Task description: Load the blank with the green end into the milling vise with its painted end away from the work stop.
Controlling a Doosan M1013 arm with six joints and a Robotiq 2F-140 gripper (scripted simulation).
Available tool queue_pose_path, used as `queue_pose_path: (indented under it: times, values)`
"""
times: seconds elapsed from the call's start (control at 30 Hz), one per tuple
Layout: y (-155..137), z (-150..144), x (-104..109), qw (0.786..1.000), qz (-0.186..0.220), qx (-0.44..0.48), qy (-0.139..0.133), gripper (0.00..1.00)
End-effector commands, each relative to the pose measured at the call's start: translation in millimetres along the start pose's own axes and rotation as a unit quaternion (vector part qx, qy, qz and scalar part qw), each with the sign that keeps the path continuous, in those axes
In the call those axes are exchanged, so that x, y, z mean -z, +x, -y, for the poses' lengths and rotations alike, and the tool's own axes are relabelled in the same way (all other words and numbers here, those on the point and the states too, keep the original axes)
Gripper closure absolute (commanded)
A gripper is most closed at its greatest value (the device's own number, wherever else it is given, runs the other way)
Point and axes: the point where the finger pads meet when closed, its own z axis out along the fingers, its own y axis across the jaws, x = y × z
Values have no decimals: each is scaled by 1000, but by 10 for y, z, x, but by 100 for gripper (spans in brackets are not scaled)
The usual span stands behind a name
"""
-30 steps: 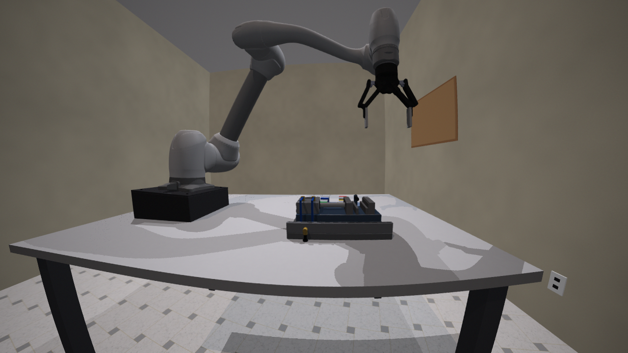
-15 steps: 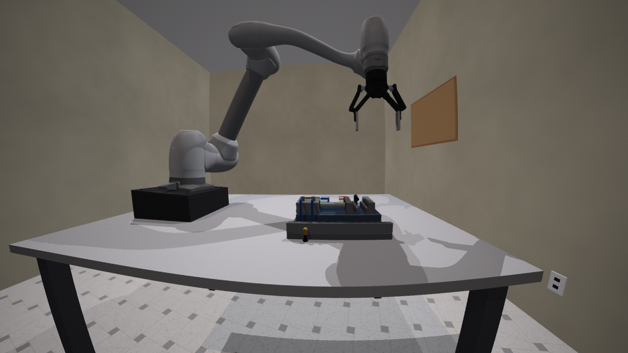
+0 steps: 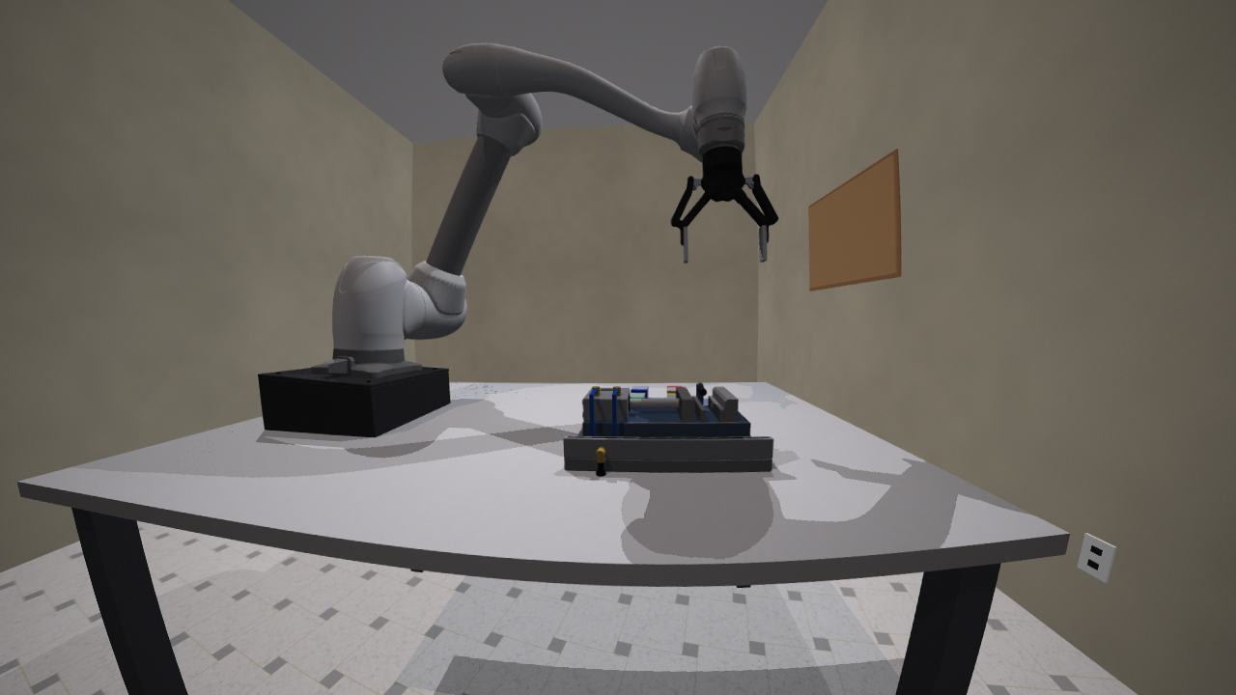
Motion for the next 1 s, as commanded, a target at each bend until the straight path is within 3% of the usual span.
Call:
queue_pose_path:
  times: [0.0,0.97]
  values:
    - [56,53,-5,1000,0,0,0,0]
    - [647,616,-83,1000,-1,2,0,0]
